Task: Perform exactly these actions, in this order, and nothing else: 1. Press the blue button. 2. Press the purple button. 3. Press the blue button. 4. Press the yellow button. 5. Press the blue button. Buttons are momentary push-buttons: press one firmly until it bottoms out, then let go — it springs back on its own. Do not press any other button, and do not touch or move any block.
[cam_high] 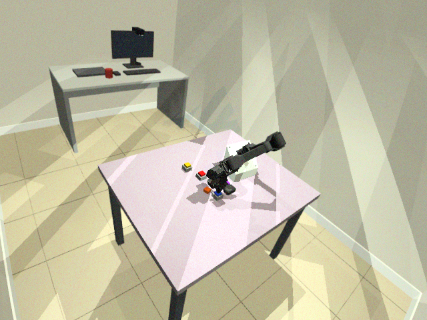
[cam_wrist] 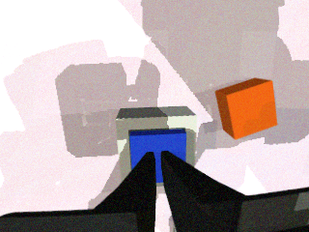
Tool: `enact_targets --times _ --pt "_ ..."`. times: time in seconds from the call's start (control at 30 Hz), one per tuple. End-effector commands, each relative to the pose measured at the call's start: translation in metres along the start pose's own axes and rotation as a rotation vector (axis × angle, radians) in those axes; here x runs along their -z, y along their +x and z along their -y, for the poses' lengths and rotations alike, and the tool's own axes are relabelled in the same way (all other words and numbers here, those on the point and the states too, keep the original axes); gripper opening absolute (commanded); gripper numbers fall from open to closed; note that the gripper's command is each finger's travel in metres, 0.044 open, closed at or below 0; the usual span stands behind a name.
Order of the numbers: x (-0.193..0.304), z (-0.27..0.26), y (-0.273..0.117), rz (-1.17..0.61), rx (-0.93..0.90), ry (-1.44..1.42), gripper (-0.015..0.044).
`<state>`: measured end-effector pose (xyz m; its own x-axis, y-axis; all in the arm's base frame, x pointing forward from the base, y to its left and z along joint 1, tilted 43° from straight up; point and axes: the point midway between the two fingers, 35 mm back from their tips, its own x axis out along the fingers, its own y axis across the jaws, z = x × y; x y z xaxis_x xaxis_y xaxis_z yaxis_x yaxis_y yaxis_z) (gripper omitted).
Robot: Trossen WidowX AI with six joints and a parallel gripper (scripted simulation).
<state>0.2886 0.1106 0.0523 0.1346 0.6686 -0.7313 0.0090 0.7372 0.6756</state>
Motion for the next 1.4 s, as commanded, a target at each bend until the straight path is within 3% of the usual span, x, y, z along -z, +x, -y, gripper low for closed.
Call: enact_targets --times 0.0,0.1,0.23,0.43,0.6,0.87,1.0,1.2,1.37 --pt "0.0 0.0 -0.003 0.0 0.001 0.0 0.002" --pt "0.0 0.001 -0.029 -0.002 0.005 0.005 0.002" --pt "0.0 0.001 -0.034 -0.002 0.006 0.006 0.002" --pt "0.0 0.001 -0.093 -0.003 0.009 0.006 0.002" --pt "0.008 0.005 -0.095 -0.003 0.011 0.007 0.002" --pt "0.096 0.04 -0.094 -0.008 0.011 0.011 0.002" --pt "0.098 0.041 -0.092 -0.008 0.012 0.011 0.002" --pt "0.098 0.041 -0.034 -0.007 0.009 0.01 0.002" --pt "0.098 0.04 -0.031 -0.007 0.008 0.01 0.002"
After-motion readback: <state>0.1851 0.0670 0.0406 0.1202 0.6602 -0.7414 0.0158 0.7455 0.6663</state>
